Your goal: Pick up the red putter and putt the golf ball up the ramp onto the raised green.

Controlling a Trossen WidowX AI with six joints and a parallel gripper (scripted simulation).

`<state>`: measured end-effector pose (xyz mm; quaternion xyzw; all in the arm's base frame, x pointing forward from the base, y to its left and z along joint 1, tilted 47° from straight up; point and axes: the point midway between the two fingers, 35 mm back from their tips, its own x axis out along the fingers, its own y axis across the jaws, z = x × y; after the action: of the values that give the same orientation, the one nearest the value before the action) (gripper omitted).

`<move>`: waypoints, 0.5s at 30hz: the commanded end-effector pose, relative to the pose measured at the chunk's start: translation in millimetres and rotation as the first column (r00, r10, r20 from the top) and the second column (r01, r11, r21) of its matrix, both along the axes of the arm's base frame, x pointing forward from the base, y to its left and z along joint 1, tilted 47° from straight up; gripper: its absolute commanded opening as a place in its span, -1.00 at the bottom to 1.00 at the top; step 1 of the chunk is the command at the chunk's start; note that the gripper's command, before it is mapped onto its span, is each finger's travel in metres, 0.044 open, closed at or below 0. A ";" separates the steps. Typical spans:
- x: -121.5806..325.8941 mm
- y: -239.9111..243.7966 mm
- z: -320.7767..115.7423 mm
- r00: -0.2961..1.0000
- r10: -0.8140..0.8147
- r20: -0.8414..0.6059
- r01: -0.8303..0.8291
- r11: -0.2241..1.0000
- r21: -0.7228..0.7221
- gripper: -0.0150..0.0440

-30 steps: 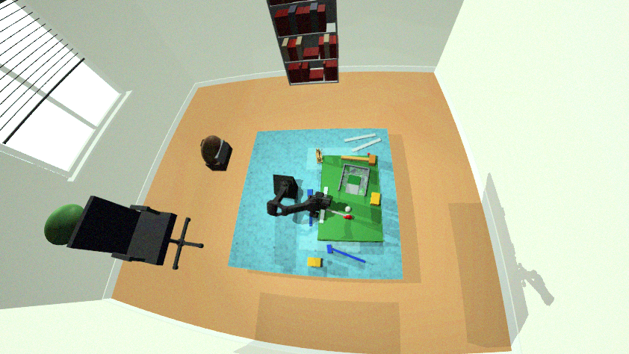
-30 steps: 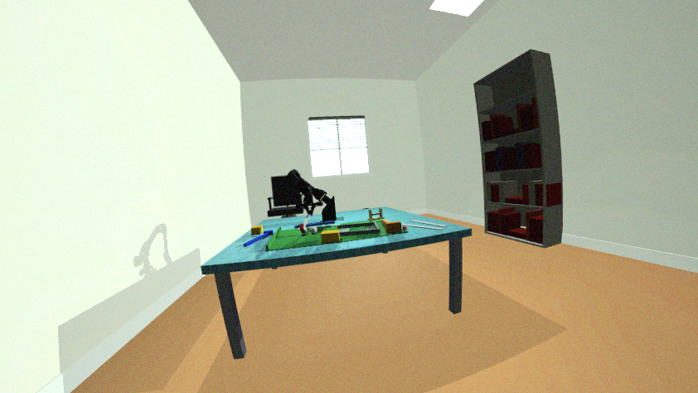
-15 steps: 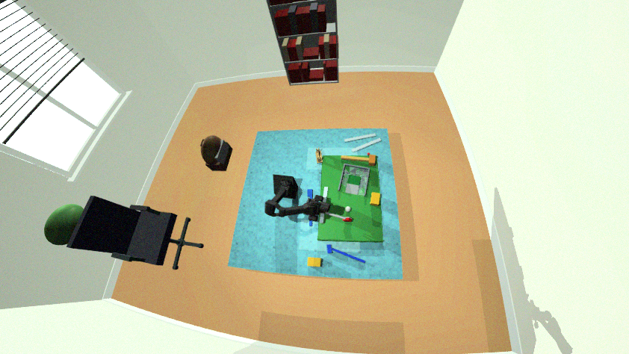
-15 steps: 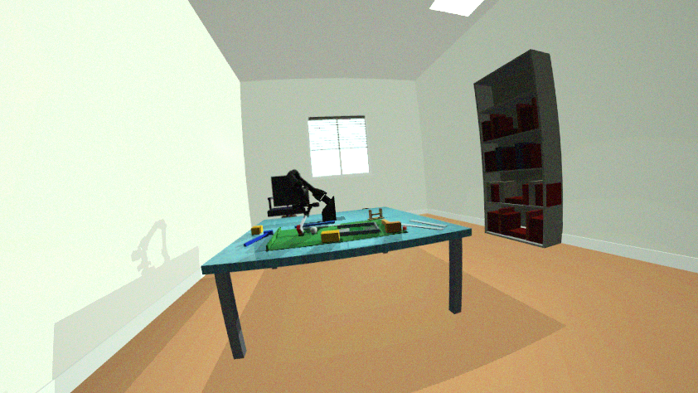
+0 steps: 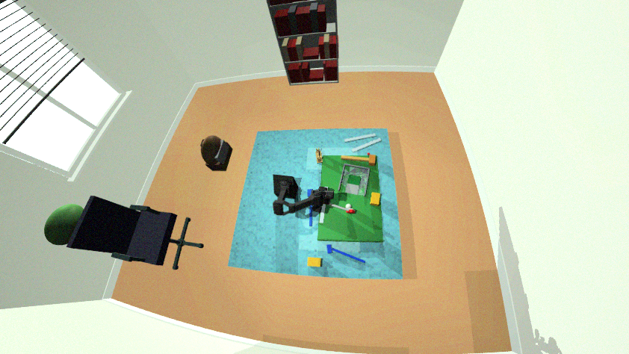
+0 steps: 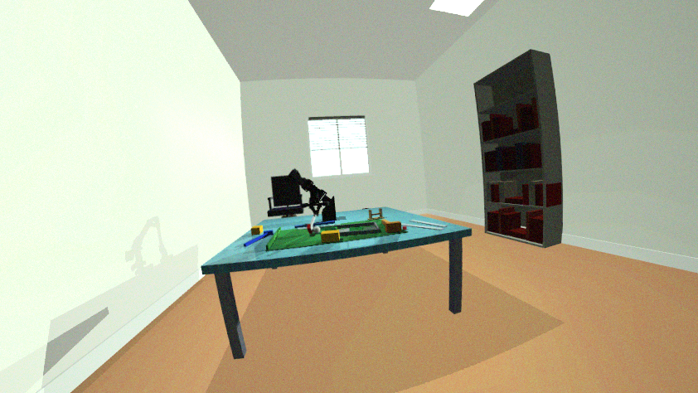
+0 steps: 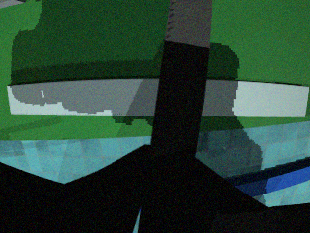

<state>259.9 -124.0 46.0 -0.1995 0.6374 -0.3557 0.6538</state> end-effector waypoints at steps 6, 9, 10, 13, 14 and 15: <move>2.5 44.4 -46.6 1.000 0.007 -0.009 -0.007 1.000 -0.006 -0.49; 3.5 48.6 -43.1 1.000 0.007 -0.009 -0.007 1.000 -0.005 -0.49; 4.1 51.2 -40.9 1.000 0.008 -0.009 -0.008 1.000 -0.004 -0.49; 6.1 62.9 -30.4 1.000 0.008 -0.008 -0.008 1.000 -0.002 -0.49; 6.7 67.5 -26.1 1.000 0.008 -0.009 -0.008 1.000 -0.001 -0.49; 7.0 72.2 -21.6 1.000 0.008 -0.009 -0.008 1.000 -0.001 -0.49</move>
<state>262.2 -66.8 11.8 -0.2068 0.6437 -0.3531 0.6466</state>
